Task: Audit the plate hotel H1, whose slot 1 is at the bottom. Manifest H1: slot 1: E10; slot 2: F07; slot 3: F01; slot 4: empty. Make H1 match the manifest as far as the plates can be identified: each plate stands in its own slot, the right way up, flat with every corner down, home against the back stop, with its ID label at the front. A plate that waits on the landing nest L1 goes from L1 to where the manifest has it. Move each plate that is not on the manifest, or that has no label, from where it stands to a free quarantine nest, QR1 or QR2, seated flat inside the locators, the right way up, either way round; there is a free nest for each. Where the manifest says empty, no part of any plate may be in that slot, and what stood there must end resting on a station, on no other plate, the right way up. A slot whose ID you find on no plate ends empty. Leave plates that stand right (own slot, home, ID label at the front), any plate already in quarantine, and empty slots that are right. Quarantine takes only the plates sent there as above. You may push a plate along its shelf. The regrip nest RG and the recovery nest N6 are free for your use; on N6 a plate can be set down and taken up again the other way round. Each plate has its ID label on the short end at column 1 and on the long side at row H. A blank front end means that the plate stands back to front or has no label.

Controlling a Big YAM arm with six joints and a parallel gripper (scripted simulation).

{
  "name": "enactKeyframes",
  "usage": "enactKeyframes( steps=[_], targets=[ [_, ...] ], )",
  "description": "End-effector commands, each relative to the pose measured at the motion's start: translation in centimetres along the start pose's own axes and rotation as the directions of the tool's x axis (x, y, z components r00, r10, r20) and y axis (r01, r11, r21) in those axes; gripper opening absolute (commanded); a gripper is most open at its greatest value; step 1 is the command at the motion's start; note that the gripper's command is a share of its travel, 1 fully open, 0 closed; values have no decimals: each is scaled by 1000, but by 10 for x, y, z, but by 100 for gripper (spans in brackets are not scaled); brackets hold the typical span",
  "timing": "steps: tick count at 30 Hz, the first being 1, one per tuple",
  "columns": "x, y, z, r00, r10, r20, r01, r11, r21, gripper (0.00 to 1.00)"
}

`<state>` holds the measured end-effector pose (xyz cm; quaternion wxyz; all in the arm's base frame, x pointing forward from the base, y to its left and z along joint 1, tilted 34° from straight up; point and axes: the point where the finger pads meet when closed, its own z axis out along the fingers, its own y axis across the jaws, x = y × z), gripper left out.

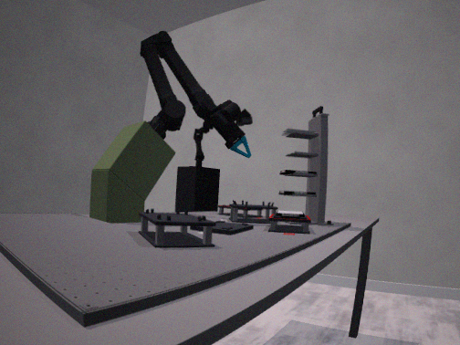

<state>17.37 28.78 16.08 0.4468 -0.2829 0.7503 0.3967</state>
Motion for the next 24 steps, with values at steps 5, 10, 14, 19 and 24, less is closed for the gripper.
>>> enactKeyframes(
  steps=[5,10,14,19,24],
  targets=[
    [-47,6,-14,998,25,62,-25,1000,-4,100],
    [-61,8,-28,998,1,65,0,1000,-3,100],
    [-72,9,-39,998,-2,67,2,1000,-4,100],
    [-80,9,-48,998,-3,69,4,1000,-4,100],
    [-92,10,-62,998,-7,70,7,1000,-3,100]
  ],
)
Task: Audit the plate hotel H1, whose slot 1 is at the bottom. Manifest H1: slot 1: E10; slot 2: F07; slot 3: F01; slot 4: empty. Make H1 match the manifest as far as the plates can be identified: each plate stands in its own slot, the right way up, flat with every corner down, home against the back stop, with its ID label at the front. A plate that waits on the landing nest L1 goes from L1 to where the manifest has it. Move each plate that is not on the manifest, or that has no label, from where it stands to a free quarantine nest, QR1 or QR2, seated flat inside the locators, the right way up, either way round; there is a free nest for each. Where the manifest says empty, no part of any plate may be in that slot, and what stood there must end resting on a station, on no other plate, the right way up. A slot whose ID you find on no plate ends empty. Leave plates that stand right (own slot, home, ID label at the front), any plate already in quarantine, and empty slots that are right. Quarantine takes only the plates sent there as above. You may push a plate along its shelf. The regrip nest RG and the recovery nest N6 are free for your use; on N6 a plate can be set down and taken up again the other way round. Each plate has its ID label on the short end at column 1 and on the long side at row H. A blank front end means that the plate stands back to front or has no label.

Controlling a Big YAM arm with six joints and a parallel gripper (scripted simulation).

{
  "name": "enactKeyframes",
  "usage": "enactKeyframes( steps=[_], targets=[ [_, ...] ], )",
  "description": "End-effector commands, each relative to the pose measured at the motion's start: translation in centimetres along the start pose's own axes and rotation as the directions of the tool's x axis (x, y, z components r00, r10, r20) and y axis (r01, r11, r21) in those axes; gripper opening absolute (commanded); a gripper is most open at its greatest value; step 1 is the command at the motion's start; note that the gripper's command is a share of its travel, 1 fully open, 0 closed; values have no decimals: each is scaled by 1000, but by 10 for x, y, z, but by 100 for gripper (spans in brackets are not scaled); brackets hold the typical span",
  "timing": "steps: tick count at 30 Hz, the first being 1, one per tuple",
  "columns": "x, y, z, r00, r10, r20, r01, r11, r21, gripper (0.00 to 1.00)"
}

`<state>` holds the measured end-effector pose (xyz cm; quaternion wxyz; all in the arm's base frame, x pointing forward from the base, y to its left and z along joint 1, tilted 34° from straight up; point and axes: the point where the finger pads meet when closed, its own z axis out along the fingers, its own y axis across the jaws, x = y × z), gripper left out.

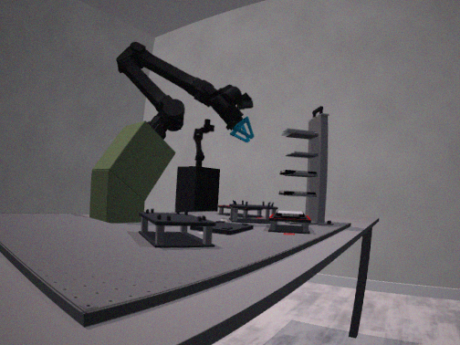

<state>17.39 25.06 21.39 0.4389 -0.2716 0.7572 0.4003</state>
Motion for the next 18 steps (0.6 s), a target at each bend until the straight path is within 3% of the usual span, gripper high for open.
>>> enactKeyframes(
  steps=[1,18],
  targets=[
    [-49,13,-18,996,-37,78,38,999,-9,100],
    [-82,17,-59,996,-47,77,48,999,-5,100]
  ],
)
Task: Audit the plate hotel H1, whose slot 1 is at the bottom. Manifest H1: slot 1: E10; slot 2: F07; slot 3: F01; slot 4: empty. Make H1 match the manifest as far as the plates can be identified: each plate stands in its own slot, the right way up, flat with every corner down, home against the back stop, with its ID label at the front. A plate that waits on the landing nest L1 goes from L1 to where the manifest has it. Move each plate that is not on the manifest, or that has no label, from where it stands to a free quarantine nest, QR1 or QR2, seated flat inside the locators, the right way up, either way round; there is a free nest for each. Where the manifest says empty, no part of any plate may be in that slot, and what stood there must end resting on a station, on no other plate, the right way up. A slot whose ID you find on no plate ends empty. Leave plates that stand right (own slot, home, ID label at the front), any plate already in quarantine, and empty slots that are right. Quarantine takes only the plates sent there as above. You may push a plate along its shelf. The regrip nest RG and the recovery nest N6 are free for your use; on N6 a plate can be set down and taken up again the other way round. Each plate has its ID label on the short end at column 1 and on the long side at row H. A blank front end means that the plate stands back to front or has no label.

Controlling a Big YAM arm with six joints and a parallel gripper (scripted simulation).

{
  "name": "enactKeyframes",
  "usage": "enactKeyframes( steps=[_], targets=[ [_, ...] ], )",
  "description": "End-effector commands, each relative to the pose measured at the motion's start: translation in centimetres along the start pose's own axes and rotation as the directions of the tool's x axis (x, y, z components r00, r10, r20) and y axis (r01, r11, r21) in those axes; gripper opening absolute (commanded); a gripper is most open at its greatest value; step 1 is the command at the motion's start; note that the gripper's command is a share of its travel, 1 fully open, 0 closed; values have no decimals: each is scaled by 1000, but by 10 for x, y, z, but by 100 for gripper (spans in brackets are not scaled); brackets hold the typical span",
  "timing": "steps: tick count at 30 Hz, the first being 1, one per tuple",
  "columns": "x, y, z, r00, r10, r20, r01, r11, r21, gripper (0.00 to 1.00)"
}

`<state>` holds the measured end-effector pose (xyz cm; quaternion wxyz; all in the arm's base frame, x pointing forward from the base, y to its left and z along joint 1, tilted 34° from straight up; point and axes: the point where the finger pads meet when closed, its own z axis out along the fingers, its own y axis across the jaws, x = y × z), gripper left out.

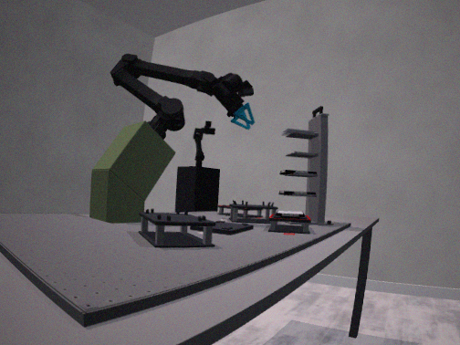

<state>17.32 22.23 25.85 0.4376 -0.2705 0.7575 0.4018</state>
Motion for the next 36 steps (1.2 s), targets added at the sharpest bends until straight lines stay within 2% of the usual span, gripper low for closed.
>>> enactKeyframes(
  steps=[1,7,10,11,12,13,30,31,32,36],
  targets=[
    [-47,16,-24,996,-53,78,53,999,-3,100],
    [-60,17,-39,996,-57,75,57,998,0,100],
    [-60,17,-40,996,-56,72,56,998,0,100],
    [-47,12,-31,998,-38,51,38,999,-4,100],
    [-58,21,-38,996,-59,62,61,998,-19,100],
    [-47,12,-31,998,-38,51,38,999,-4,100],
    [-47,12,-31,998,-38,51,38,999,-4,100],
    [-53,17,-31,998,-52,47,52,999,-12,100],
    [-60,18,-30,996,-63,71,64,998,-15,100],
    [-62,18,-23,996,-46,72,48,999,-17,100]
  ],
)
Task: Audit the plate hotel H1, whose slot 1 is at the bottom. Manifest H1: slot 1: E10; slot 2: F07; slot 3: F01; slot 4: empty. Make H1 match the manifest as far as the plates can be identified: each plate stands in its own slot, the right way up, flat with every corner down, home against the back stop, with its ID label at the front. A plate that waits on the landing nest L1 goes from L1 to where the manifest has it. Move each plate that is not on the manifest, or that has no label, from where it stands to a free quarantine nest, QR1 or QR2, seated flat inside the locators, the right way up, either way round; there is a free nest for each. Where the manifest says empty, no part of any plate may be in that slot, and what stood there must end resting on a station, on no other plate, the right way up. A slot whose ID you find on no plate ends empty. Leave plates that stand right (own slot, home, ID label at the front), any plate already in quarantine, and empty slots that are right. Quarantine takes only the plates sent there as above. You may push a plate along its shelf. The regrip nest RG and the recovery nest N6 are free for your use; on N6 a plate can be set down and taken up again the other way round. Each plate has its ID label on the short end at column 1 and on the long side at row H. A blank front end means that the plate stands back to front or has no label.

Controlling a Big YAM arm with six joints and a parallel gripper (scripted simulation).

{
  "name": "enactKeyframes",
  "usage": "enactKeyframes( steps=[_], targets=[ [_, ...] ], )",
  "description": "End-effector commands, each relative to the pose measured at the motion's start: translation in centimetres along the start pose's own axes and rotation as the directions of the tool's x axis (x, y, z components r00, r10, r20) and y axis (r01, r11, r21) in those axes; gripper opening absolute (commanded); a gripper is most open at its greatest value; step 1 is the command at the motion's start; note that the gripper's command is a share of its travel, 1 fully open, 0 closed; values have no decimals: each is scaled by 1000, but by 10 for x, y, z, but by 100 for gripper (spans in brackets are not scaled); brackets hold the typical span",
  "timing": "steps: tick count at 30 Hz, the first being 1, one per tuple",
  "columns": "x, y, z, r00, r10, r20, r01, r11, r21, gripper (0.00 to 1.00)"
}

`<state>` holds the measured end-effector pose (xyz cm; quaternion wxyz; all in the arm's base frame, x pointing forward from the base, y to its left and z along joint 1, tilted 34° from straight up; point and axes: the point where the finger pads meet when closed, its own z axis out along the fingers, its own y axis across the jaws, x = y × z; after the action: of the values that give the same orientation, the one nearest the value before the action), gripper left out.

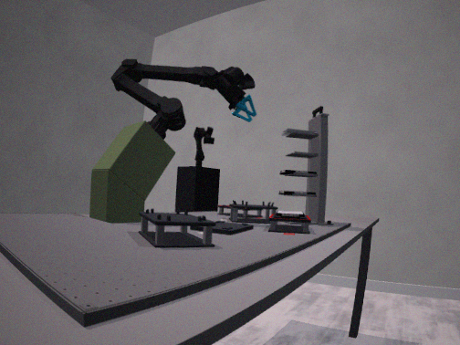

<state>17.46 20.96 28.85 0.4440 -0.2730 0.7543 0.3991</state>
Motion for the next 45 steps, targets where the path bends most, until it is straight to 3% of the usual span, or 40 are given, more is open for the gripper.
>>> enactKeyframes(
  steps=[1,45],
  targets=[
    [-37,15,-2,998,-27,64,28,999,-21,100],
    [-57,15,63,997,-19,71,21,999,-26,100]
  ],
)
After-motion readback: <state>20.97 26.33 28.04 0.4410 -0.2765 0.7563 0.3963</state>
